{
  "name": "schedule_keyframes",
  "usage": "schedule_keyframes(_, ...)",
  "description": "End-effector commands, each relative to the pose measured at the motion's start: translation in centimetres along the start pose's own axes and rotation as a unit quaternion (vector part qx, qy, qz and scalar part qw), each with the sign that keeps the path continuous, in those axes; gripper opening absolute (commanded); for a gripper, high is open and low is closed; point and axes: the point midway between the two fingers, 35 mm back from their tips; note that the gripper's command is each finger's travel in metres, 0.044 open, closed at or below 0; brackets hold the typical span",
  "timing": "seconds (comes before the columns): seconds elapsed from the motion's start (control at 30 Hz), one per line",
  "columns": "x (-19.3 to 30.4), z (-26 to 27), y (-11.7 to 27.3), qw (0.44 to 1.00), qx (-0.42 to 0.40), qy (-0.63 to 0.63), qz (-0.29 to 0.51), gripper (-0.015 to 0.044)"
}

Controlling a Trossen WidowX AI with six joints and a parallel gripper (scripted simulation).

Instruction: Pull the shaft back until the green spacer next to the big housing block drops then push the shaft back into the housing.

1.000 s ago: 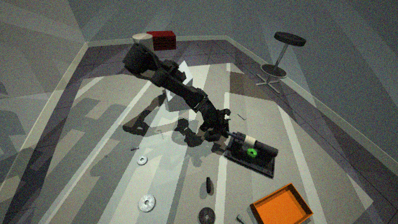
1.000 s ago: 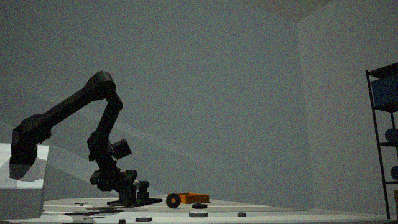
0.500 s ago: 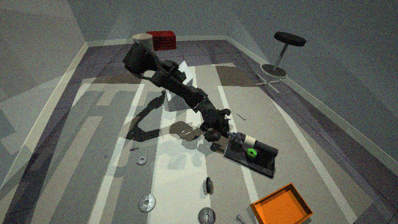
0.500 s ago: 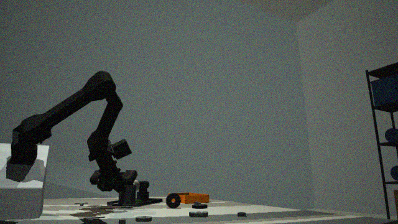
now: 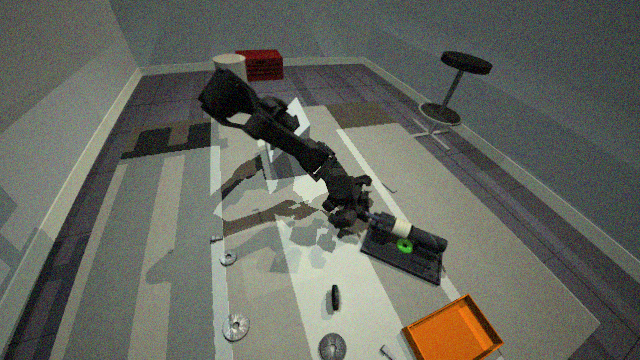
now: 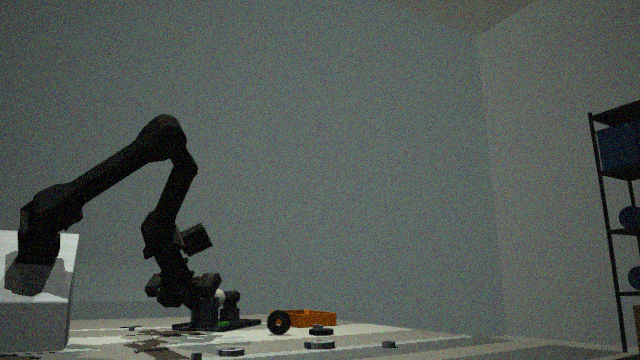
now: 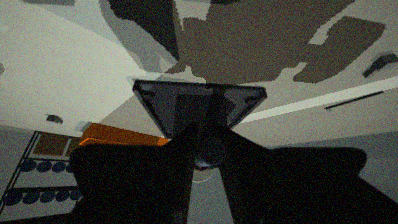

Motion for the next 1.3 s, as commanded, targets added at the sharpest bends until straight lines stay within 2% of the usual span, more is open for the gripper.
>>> schedule_keyframes(0.0,0.16,-0.02,-0.16,1.000,0.001,-0.002,0.002,0.0000)
schedule_keyframes(1.27,0.93,0.20,-0.91,1.000,0.001,-0.002,0.002,0.0000)
Point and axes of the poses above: the point midway between the two fingers, 35 mm back from their tips, its own y axis back along the fingers, its own z axis across the jaws, x = y × z, and after that the axes turned 14 degrees about y, right-handed
